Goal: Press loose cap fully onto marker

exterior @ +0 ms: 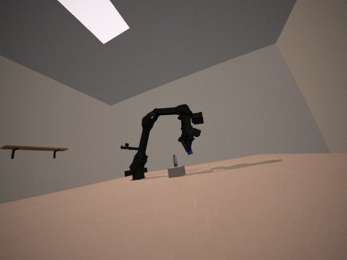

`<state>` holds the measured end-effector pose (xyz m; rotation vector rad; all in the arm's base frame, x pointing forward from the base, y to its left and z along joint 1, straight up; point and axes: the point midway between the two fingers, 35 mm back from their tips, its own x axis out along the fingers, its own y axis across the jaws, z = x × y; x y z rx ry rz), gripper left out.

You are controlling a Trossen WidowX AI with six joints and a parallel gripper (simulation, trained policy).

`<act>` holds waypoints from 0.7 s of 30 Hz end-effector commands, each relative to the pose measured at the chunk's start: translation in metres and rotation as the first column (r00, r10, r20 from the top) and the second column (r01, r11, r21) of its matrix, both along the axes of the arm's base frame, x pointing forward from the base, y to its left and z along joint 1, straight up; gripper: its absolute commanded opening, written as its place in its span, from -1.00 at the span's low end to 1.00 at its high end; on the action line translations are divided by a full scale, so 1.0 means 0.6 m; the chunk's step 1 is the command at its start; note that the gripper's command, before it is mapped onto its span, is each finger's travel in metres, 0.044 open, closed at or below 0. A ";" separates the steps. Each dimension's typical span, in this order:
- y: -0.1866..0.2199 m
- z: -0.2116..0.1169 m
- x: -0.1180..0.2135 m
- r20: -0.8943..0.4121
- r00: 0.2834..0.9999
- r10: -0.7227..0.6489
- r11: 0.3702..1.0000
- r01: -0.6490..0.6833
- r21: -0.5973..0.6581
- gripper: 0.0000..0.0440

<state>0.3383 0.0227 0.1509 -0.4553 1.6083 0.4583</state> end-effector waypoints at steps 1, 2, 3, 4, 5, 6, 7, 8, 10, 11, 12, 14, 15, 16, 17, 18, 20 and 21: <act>-0.019 0.015 -0.011 -0.002 1.000 -0.013 1.000 0.013 0.008 -0.82; -0.024 0.017 -0.014 -0.005 1.000 -0.018 1.000 0.018 0.008 -0.83; -0.030 0.020 -0.017 -0.008 1.000 -0.023 1.000 0.023 0.009 -0.84; -0.037 0.022 -0.020 -0.011 1.000 -0.028 1.000 0.028 0.009 -0.85; -0.043 0.024 -0.024 -0.014 0.999 -0.034 0.999 0.034 0.010 -0.86; -0.050 0.025 -0.027 -0.017 0.999 -0.040 0.999 0.040 0.010 -0.86; -0.056 0.027 -0.030 -0.020 0.999 -0.046 0.999 0.046 0.011 -0.87; -0.063 0.029 -0.034 -0.022 0.998 -0.052 0.999 0.052 0.011 -0.88; -0.077 0.032 -0.040 -0.026 0.998 -0.065 0.998 0.065 0.012 -0.90; -0.084 0.034 -0.044 -0.028 0.997 -0.071 0.997 0.071 0.013 -0.91; -0.091 0.036 -0.047 -0.030 0.997 -0.078 0.997 0.078 0.014 -0.92; -0.105 0.039 -0.054 -0.032 0.995 -0.091 0.996 0.091 0.015 -0.94; -0.112 0.040 -0.057 -0.033 0.995 -0.098 0.995 0.098 0.015 -0.95; -0.119 0.042 -0.060 -0.031 0.994 -0.104 0.994 0.105 0.016 -0.96; -0.126 0.043 -0.062 -0.029 0.993 -0.111 0.994 0.112 0.016 -0.97; -0.132 0.044 -0.064 -0.027 0.993 -0.118 0.993 0.118 0.016 -0.98; -0.146 0.046 -0.069 -0.024 0.991 -0.132 0.991 0.132 0.016 -1.00; -0.152 0.047 -0.072 -0.023 0.990 -0.139 0.990 0.139 0.016 -1.00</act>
